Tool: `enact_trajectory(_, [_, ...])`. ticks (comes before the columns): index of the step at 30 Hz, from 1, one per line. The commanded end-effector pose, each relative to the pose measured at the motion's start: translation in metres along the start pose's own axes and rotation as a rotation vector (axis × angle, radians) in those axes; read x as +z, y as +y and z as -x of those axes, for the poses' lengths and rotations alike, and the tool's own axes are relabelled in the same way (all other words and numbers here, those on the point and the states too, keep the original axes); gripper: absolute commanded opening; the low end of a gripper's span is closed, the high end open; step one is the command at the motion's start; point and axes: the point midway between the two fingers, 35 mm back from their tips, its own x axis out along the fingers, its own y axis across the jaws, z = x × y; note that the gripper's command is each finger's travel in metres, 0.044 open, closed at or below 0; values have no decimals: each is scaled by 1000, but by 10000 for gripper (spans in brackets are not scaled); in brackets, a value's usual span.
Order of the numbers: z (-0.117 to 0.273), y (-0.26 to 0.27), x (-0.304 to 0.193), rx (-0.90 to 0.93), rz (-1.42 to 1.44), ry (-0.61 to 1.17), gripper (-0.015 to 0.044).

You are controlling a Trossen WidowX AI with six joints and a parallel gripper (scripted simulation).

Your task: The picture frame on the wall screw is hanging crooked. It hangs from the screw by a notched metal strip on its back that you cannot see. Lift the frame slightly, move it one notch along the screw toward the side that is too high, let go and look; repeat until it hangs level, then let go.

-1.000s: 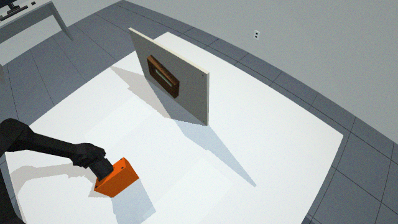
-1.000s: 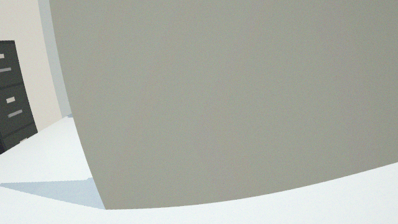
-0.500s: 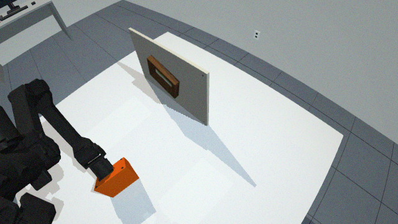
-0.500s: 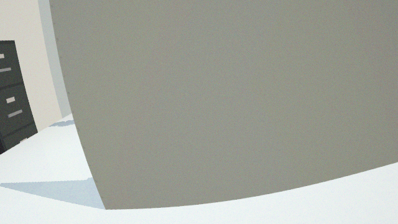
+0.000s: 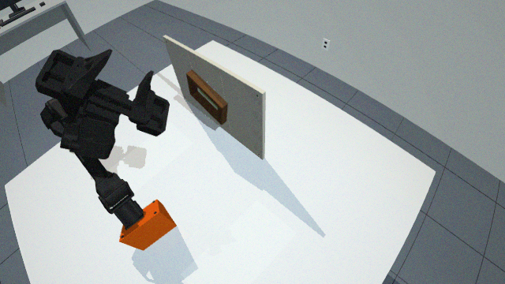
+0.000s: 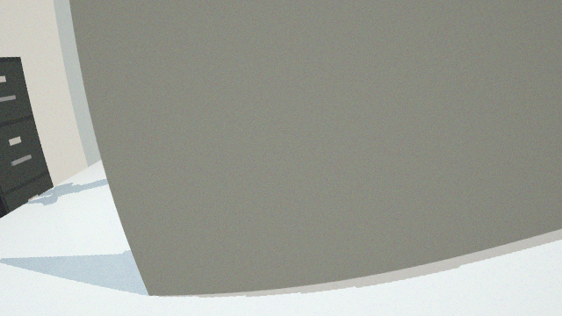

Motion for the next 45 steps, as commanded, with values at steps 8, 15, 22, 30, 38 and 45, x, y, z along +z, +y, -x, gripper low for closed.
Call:
enact_trajectory(8, [93,-85,-117,-347,-213,338,260])
enact_trajectory(15, [186,-135,-164,-637,-353,557,260])
enact_trajectory(22, [247,-160,-176,-837,-432,678,260])
enact_trajectory(30, [247,-160,-176,-837,-432,678,260])
enact_trajectory(38, [247,-160,-176,-837,-432,678,260])
enact_trajectory(45, [247,-160,-176,-837,-432,678,260])
